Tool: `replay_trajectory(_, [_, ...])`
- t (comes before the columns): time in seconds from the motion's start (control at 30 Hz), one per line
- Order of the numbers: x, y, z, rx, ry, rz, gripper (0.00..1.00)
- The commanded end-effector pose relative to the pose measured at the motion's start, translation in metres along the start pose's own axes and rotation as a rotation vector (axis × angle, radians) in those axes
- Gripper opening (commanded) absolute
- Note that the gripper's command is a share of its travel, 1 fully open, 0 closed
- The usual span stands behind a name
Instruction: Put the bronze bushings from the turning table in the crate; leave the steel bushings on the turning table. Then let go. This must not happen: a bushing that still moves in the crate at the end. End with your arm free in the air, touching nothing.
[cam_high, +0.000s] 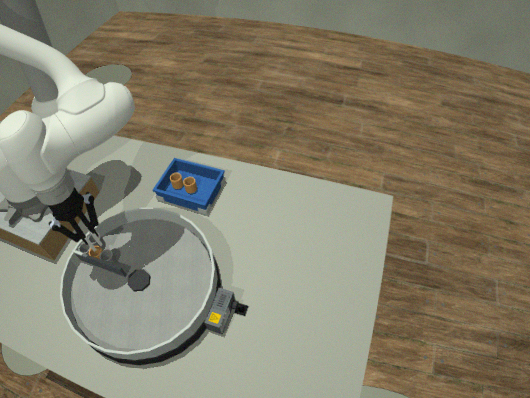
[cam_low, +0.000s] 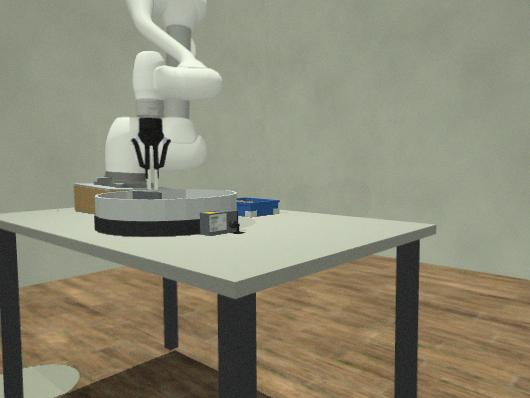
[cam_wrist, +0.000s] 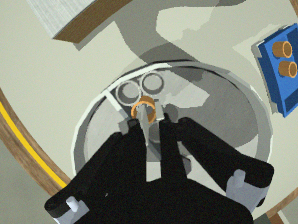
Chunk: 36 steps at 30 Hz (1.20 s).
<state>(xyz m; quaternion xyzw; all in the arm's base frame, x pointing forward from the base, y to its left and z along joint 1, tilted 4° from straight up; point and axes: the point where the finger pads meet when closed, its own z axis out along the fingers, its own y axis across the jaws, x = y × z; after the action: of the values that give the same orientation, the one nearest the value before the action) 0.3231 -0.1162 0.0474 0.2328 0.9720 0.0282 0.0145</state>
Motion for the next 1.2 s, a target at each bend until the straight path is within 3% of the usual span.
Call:
replay_trajectory(0.0, [0.0006,0.0015,0.0021,-0.004,0.000,-0.003,0.10])
replay_trajectory(1.17, [-0.0027,0.0022,0.0030,-0.004,0.000,-0.003,0.10])
